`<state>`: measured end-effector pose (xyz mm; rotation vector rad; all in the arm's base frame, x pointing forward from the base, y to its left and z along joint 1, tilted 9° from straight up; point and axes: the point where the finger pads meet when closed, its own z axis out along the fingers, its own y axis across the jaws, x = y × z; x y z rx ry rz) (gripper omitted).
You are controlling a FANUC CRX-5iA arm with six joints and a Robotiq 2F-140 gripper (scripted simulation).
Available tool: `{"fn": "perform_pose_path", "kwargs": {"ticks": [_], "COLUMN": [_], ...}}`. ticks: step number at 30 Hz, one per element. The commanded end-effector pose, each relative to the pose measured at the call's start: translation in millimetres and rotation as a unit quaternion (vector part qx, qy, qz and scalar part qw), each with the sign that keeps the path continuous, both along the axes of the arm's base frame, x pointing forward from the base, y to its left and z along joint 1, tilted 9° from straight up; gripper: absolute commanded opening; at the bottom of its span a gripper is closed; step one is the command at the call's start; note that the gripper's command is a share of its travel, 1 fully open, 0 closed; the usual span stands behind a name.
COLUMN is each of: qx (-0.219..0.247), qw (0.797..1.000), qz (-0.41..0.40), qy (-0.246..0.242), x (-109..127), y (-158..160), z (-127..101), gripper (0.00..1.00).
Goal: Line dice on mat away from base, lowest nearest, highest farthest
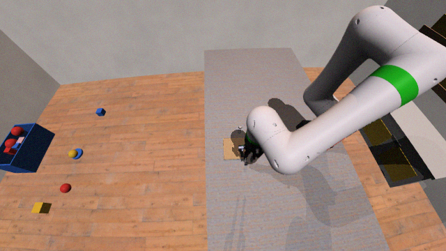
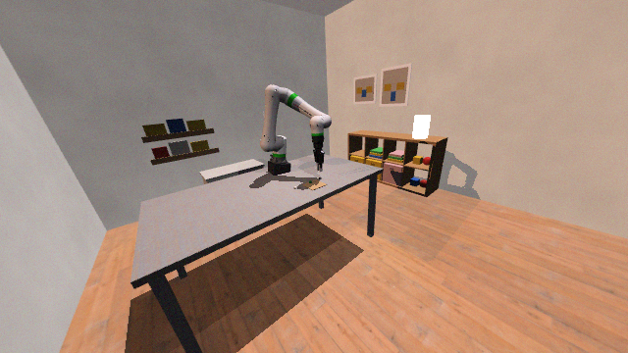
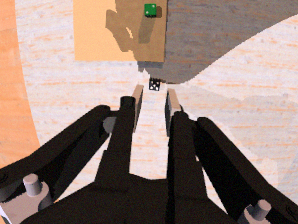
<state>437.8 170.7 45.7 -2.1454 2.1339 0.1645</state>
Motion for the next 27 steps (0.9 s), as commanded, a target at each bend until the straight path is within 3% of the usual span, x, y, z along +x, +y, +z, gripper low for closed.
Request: {"fn": "perform_pose_path", "kwargs": {"ticks": [1,27], "qx": [0.000,0.000], "qw": [1.000,1.000], "qz": [0.000,0.000], "qy": [0.000,0.000], "x": [0.2,0.7], "y": [0.3,4.6], "z": [-1.7,-31.8], "gripper": [0.19,0.19]}}
